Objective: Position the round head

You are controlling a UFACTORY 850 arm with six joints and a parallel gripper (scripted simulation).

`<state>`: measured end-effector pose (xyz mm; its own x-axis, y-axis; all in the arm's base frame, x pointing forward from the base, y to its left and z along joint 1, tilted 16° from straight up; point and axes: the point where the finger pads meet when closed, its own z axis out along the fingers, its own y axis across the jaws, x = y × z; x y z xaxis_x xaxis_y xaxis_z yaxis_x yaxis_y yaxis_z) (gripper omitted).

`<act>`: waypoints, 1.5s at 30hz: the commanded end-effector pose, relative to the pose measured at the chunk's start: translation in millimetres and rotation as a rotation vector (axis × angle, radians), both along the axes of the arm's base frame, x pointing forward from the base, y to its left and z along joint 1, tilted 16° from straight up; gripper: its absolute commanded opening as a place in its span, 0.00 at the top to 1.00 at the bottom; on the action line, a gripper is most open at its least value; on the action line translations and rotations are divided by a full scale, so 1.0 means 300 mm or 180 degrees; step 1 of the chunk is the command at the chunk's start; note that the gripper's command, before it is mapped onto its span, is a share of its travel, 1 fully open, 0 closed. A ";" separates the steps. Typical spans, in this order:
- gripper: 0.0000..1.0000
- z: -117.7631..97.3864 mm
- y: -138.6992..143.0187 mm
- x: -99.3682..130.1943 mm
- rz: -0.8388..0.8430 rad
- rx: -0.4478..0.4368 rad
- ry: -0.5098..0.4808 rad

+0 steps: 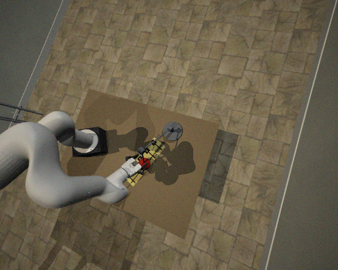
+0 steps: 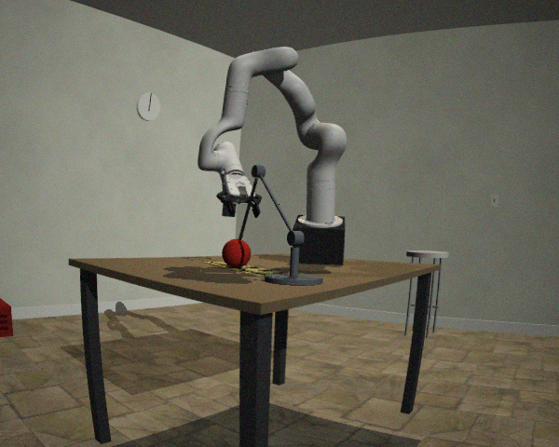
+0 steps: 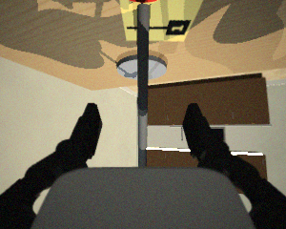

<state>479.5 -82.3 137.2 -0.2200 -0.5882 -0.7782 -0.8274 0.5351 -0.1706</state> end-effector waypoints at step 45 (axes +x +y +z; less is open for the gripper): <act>0.00 0.155 -0.155 -0.130 -0.0001 -0.0003 -0.0005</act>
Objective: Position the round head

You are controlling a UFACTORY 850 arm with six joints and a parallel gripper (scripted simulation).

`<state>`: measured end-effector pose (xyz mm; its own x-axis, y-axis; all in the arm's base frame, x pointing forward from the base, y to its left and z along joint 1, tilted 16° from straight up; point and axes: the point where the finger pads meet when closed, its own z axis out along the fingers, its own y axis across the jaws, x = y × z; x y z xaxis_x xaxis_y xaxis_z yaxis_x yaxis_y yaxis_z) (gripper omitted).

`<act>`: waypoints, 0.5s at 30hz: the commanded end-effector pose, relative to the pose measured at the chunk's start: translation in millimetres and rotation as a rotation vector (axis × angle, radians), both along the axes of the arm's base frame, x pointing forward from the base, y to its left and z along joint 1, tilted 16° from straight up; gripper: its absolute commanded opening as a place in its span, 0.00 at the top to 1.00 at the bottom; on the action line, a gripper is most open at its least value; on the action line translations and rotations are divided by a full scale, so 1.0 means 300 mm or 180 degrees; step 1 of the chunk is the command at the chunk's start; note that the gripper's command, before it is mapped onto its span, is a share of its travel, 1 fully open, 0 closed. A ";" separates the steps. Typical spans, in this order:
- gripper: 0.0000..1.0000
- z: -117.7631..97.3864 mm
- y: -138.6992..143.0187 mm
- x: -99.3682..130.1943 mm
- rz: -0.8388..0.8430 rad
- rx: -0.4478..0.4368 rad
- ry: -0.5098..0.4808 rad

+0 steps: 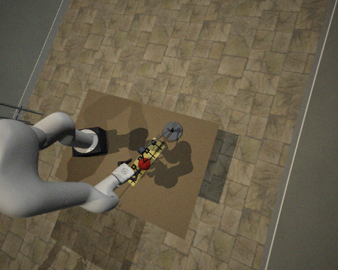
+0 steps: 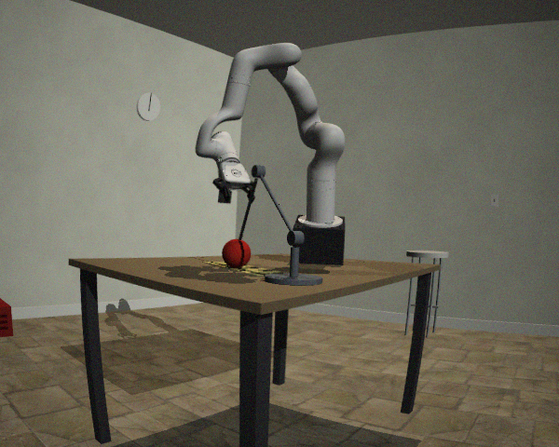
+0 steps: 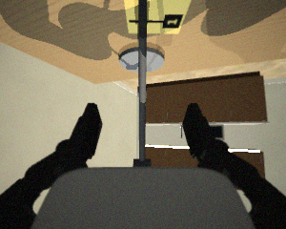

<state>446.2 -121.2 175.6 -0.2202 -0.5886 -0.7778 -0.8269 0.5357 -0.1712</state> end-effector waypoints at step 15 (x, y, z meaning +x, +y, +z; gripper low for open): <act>0.00 0.116 -0.116 -0.096 -0.0001 -0.0004 -0.0005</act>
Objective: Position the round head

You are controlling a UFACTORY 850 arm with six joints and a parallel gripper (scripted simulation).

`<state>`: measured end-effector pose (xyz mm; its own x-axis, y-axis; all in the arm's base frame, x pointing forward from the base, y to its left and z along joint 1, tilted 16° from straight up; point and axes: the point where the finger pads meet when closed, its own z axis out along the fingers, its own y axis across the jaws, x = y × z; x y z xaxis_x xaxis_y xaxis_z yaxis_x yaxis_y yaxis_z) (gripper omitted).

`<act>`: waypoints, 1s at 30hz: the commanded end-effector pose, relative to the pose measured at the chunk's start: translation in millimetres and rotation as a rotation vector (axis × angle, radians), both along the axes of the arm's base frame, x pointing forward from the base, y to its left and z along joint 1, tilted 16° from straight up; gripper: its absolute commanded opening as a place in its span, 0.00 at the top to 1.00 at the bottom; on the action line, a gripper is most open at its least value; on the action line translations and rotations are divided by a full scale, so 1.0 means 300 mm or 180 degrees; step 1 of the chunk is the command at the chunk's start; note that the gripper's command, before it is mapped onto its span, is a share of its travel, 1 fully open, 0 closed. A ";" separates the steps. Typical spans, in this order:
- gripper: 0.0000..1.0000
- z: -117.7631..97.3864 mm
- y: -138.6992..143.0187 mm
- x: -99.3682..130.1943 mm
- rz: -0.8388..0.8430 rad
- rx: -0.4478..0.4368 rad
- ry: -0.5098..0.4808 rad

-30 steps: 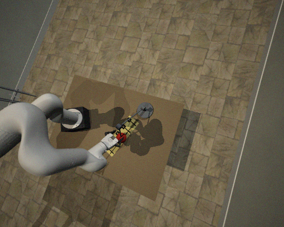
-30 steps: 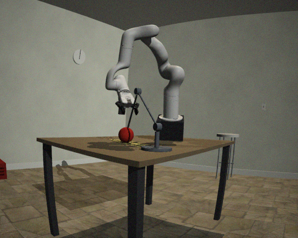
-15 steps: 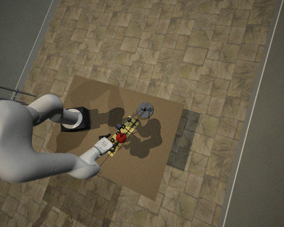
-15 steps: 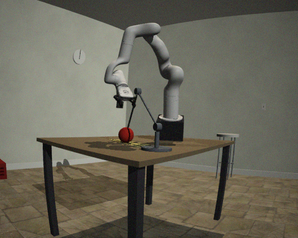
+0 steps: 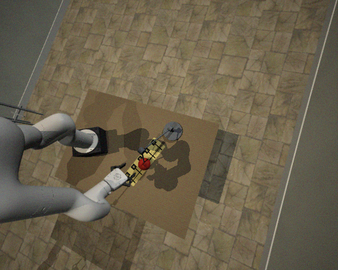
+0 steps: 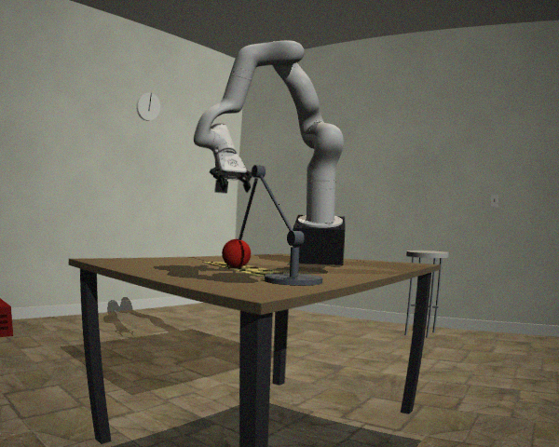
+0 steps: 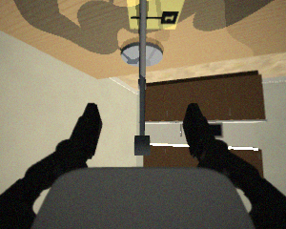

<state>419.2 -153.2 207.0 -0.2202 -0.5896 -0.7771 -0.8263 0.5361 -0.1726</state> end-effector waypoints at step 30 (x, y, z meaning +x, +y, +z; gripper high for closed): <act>0.00 -0.002 0.003 0.004 0.0000 -0.0001 -0.0003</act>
